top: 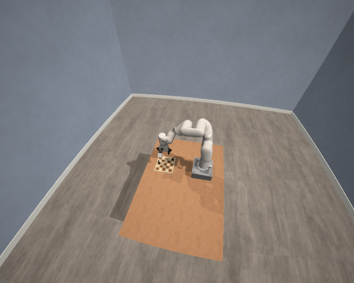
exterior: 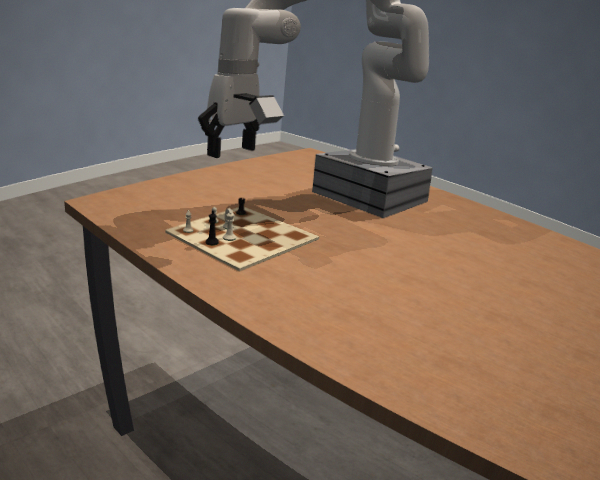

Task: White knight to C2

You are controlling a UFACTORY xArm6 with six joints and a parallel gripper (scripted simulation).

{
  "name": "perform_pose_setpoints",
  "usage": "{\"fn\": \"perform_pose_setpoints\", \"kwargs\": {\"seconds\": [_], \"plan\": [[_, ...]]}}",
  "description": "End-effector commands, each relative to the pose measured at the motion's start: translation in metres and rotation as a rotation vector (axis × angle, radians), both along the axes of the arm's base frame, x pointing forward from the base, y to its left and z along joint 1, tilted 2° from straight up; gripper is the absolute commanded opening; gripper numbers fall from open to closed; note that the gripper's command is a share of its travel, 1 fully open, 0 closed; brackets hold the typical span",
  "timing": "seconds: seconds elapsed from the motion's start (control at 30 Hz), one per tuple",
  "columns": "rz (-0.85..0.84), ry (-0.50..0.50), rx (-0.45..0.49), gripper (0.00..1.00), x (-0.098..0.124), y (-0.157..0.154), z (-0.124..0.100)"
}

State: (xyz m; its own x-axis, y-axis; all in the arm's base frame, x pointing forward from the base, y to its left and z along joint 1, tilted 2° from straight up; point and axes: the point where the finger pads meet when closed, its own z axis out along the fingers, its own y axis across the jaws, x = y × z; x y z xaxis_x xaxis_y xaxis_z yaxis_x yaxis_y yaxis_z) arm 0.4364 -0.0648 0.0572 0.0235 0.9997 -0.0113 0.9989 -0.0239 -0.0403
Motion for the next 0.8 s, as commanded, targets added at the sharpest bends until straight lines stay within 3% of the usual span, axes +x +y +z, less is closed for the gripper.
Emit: {"fn": "perform_pose_setpoints", "kwargs": {"seconds": [0.0, 0.27, 0.77], "plan": [[0.0, -0.003, 0.0, 1.0, 0.001, 0.0, 0.015], [0.0, -0.003, 0.0, 1.0, 0.002, 0.0, 0.029], [0.0, -0.003, 0.0, 1.0, 0.002, 0.0, 0.029]]}}
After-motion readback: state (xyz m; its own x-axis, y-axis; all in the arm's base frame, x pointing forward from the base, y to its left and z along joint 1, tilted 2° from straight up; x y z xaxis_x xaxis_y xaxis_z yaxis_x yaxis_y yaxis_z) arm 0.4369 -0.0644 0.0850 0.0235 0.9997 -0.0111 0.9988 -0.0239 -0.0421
